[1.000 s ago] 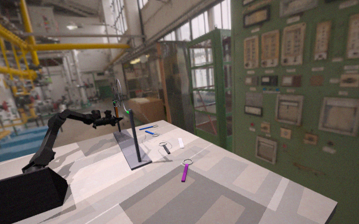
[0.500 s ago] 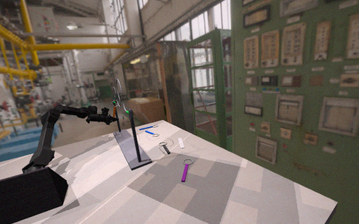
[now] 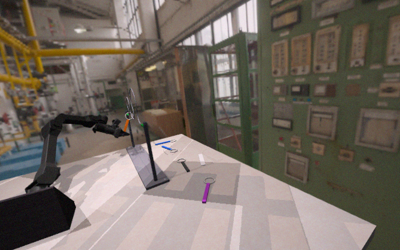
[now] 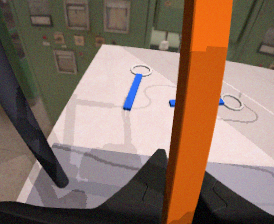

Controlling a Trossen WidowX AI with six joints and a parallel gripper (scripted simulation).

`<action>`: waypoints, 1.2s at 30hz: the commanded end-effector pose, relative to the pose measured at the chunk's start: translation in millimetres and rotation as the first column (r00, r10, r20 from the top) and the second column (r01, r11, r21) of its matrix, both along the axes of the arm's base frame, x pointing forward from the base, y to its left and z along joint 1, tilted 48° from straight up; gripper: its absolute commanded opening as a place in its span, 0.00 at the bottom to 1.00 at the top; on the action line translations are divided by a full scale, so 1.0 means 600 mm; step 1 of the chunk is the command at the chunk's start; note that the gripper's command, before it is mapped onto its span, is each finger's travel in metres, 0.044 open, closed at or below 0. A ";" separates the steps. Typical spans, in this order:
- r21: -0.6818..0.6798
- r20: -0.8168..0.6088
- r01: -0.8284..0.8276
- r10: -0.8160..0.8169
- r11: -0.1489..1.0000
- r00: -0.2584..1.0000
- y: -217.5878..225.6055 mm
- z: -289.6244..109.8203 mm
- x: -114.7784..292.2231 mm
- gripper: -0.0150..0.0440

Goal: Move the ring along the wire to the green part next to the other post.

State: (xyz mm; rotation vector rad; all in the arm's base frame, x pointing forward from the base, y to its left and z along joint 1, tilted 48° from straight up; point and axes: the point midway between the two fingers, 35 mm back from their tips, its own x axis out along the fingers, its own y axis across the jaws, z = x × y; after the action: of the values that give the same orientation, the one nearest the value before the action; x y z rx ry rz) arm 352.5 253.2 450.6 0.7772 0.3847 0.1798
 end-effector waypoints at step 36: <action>-0.685 -0.034 0.015 -0.052 0.728 0.998 -0.178 -0.077 -0.010 0.00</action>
State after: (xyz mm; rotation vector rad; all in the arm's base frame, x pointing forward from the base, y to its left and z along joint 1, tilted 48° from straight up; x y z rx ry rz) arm 349.0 157.6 403.4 0.0998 0.4487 -0.0062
